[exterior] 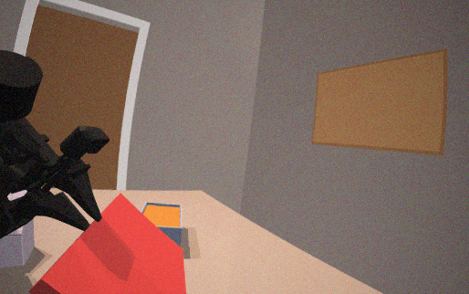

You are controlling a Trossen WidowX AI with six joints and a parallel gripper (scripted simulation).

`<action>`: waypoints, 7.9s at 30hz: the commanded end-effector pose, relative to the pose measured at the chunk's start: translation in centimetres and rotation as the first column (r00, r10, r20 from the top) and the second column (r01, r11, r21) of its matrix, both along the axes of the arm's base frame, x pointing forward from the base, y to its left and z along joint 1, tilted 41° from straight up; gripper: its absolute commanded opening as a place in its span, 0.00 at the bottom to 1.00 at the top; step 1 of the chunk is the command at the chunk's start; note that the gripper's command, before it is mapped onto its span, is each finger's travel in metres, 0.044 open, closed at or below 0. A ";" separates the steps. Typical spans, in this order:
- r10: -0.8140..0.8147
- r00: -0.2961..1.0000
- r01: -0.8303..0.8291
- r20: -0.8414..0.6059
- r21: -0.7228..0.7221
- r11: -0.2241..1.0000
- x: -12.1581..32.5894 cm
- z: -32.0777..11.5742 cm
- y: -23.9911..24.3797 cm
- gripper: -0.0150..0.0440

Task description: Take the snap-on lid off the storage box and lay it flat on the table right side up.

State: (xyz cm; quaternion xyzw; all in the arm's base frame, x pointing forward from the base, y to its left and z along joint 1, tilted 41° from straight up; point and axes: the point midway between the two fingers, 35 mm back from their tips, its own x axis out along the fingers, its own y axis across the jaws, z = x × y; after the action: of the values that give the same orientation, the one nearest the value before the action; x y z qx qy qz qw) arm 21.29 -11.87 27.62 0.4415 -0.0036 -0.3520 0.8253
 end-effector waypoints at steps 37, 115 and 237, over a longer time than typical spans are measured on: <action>0.011 1.000 -0.011 0.009 -0.007 1.000 0.1 -2.2 -1.9 0.25; 0.011 1.000 -0.010 0.007 -0.012 1.000 0.5 -6.8 -6.0 0.25; 0.011 1.000 -0.011 -0.001 -0.015 1.000 -4.4 -12.2 -8.9 1.00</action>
State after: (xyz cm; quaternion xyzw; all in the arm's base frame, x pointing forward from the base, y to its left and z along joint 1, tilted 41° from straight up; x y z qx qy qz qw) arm 17.32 -21.01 15.63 0.4362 -0.0050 -0.3490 0.8294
